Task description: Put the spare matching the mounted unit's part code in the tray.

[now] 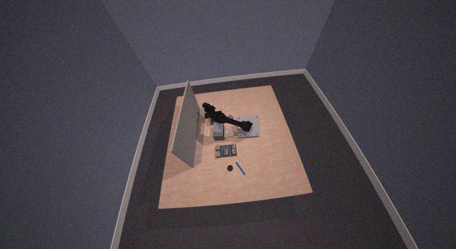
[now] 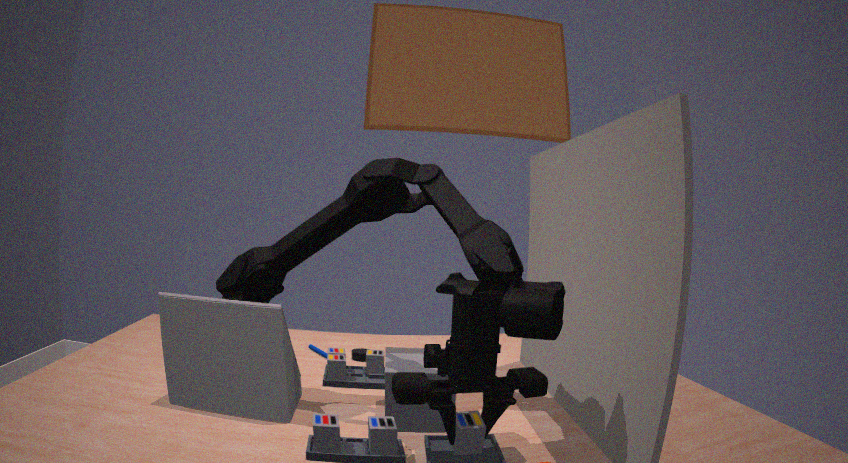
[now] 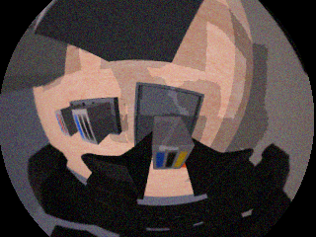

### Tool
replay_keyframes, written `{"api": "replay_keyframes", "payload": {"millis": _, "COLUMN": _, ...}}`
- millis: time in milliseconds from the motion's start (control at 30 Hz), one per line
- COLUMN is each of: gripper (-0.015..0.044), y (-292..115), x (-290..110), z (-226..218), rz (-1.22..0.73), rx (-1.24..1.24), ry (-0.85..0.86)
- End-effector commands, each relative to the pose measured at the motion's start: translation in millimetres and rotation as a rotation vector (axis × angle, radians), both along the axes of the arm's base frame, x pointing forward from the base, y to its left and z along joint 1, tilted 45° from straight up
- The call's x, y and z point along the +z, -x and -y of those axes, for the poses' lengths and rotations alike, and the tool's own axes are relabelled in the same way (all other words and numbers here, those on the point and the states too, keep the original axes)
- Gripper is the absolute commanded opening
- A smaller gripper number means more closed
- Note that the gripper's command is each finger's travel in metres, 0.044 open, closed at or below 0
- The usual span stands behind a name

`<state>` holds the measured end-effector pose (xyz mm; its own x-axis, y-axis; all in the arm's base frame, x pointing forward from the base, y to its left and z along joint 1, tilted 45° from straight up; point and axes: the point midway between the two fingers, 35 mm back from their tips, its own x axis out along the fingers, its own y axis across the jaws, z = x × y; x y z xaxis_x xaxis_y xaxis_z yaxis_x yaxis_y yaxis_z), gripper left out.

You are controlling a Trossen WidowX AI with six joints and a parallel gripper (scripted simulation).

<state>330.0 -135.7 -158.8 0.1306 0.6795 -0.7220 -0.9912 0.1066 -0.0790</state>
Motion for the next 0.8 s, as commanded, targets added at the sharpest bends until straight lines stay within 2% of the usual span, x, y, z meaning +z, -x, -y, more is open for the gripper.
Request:
{"api": "replay_keyframes", "payload": {"millis": 0, "gripper": 0.021, "y": 0, "x": 0, "z": 1, "rz": 0.001, "rx": -0.002, "ry": 0.001}}
{"api": "replay_keyframes", "payload": {"millis": 300, "gripper": 0.044, "y": 0, "x": 2, "z": 3, "rz": 0.001, "rx": -0.003, "ry": 0.001}}
{"api": "replay_keyframes", "payload": {"millis": 533, "gripper": 0.044, "y": 16, "x": 75, "z": 73, "rz": -0.002, "rx": -0.01, "ry": 0.0}}
{"api": "replay_keyframes", "payload": {"millis": 767, "gripper": 0.044, "y": 15, "x": 76, "z": 79, "rz": 0.011, "rx": -0.034, "ry": 0.008}}
